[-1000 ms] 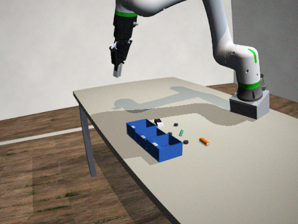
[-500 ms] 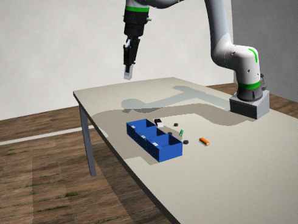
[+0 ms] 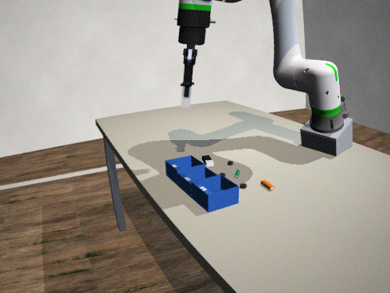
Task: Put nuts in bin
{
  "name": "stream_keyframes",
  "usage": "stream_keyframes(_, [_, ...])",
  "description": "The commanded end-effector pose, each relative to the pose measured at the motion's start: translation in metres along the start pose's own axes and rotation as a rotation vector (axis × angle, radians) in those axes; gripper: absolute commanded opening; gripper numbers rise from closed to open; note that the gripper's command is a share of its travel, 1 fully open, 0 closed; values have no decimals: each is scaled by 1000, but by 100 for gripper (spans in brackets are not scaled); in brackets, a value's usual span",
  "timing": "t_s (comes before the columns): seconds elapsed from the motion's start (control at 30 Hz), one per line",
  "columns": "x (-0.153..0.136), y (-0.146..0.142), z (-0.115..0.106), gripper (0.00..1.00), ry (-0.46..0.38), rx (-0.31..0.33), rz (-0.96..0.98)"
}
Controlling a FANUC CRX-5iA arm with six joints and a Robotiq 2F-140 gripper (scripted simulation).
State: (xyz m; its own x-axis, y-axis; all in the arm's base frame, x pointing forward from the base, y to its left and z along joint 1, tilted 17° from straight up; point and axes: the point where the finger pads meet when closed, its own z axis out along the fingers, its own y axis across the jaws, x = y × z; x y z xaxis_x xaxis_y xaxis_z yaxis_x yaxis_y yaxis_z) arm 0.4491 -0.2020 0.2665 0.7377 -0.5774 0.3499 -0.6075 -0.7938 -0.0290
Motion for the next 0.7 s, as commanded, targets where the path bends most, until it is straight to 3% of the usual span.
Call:
stream_keyframes(0.0, [-16,-12,-4,5,-15,25,-60])
stream_keyframes(0.3, [-62,-41,-13,5,-48,96,-238])
stream_keyframes(0.43, [-62,-41,-13,5,-48,96,-238])
stream_keyframes(0.67, [-96,-59,-20,5,-73,163,-398])
